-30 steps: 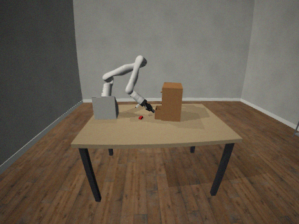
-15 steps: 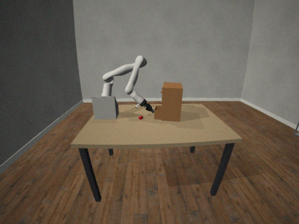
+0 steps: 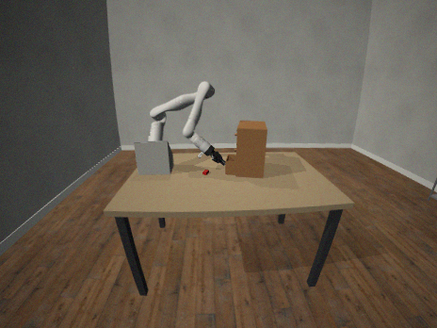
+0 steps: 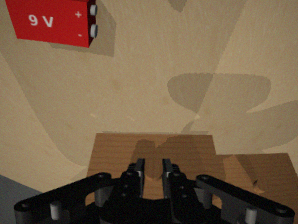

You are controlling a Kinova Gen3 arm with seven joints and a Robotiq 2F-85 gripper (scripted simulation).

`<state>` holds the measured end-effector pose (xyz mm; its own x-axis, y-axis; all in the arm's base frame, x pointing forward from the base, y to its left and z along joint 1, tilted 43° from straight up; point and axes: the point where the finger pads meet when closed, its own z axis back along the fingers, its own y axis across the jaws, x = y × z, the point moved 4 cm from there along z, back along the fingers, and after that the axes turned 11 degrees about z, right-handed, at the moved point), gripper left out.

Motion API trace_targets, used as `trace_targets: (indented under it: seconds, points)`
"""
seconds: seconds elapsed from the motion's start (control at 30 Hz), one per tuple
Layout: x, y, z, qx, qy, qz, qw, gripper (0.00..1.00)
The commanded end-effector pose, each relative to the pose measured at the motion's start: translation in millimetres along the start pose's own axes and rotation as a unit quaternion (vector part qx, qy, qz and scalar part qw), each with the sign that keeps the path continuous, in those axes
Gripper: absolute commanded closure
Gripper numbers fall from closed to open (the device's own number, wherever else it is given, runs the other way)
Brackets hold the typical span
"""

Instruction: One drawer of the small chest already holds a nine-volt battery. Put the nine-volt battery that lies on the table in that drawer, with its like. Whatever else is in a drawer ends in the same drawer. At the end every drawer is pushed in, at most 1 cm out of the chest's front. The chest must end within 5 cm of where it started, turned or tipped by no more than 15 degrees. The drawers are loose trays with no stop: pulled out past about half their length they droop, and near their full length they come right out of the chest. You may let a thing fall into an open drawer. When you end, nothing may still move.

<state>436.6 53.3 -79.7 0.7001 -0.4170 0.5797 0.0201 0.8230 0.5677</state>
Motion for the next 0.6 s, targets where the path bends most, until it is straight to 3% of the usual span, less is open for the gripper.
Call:
trace_targets:
  seconds: [0.0, 0.07, 0.23, 0.57]
  points:
    - [-0.2, -0.1, 0.2, 0.0, 0.0, 0.0, 1.0, 0.79]
    - [-0.2, -0.1, 0.2, 0.0, 0.0, 0.0, 1.0, 0.79]
    - [-0.2, -0.1, 0.2, 0.0, 0.0, 0.0, 1.0, 0.67]
    - [-4.4, 0.7, 5.2, 0.0, 0.0, 0.0, 1.0, 0.67]
